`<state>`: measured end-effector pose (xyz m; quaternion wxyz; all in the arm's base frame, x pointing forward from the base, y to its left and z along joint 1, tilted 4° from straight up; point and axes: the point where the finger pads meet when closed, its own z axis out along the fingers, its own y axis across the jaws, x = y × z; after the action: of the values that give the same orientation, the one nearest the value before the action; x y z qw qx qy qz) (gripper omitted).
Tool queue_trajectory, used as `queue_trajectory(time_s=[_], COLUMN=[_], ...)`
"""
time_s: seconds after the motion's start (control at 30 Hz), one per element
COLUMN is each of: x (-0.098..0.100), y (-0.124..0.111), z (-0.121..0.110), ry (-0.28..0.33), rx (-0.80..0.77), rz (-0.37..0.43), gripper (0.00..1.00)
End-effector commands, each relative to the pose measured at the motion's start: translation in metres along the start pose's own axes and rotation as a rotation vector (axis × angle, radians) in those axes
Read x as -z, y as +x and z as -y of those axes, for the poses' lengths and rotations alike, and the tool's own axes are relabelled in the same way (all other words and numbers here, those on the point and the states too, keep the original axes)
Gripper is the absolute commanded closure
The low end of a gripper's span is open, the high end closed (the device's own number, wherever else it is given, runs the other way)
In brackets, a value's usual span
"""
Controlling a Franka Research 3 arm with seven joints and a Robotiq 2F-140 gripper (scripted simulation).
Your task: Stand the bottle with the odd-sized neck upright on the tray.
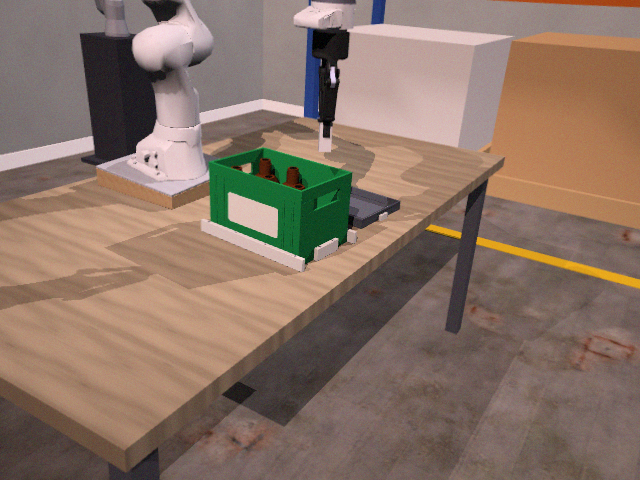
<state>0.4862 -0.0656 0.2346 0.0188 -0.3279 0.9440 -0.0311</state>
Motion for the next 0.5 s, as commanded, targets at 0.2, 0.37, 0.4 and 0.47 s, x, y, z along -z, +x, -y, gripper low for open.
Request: queue_trajectory(time_s=[0.2,0.37,0.4,0.47], x=[0.002,0.009,0.01,0.011], y=[0.001,0.056,0.065,0.075], z=[0.001,-0.005,-0.006,-0.009], ry=[0.003,0.015,0.016,0.017], rx=[-0.004,-0.008,-0.009,-0.009], rz=[-0.003,-0.021,-0.023,-0.025], gripper=[0.9,0.9,0.9,0.9])
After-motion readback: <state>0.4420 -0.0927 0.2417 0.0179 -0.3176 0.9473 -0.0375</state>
